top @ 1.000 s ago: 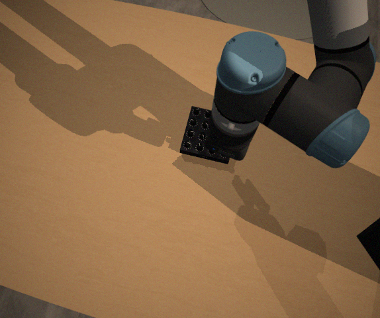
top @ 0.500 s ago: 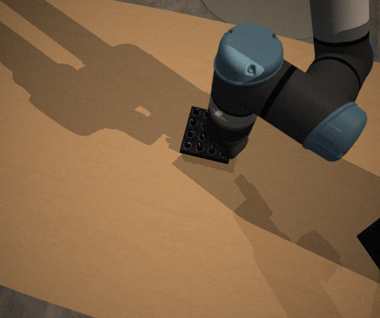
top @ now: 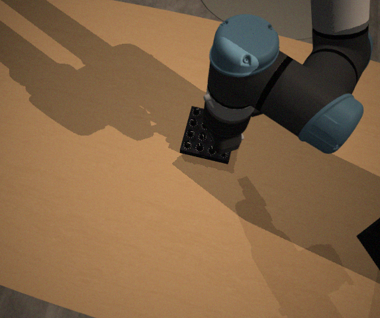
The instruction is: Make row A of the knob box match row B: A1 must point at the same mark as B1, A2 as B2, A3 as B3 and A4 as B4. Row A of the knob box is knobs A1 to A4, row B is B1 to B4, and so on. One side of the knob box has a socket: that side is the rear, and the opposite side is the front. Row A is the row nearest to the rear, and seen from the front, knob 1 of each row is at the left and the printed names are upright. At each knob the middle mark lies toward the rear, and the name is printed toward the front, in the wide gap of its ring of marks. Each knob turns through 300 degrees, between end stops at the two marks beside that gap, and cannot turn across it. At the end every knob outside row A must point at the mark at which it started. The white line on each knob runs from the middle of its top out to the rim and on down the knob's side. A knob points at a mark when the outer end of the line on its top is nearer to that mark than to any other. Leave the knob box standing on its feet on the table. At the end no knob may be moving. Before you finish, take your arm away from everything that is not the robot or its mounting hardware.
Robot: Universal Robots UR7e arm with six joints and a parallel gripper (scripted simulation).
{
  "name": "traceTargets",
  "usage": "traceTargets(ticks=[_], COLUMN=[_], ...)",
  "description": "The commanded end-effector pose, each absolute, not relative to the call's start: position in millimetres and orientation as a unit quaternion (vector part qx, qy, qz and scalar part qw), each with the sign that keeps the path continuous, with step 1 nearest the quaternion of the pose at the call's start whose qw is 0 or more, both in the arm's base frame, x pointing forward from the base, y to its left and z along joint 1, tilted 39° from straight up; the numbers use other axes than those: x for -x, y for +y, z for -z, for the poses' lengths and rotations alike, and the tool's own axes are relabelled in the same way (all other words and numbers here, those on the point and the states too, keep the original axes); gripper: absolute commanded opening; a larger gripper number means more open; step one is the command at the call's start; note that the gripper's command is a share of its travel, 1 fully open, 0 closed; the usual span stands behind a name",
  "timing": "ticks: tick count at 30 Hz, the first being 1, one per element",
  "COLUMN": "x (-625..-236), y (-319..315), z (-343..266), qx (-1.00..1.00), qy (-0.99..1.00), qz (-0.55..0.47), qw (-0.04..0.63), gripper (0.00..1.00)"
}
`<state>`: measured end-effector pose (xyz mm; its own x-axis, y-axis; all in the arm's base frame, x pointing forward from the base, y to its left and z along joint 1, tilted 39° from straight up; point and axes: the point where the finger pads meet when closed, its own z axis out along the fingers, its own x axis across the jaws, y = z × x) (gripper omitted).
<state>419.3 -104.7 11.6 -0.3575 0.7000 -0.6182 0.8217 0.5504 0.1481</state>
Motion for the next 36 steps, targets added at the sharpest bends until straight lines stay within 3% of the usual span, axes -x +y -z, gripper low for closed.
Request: traceTargets(ticks=[1,17,36], x=[-419.0,-420.4,-421.0], y=[-102.9,-97.4,-96.4], z=[-13.2,-17.5,-18.4], qx=[-0.528,-0.670,-0.691], qy=[0.780,0.662,0.639], qz=[0.071,0.006,-0.005], qw=[0.329,0.336,0.336], gripper=[0.46,0.46,0.46])
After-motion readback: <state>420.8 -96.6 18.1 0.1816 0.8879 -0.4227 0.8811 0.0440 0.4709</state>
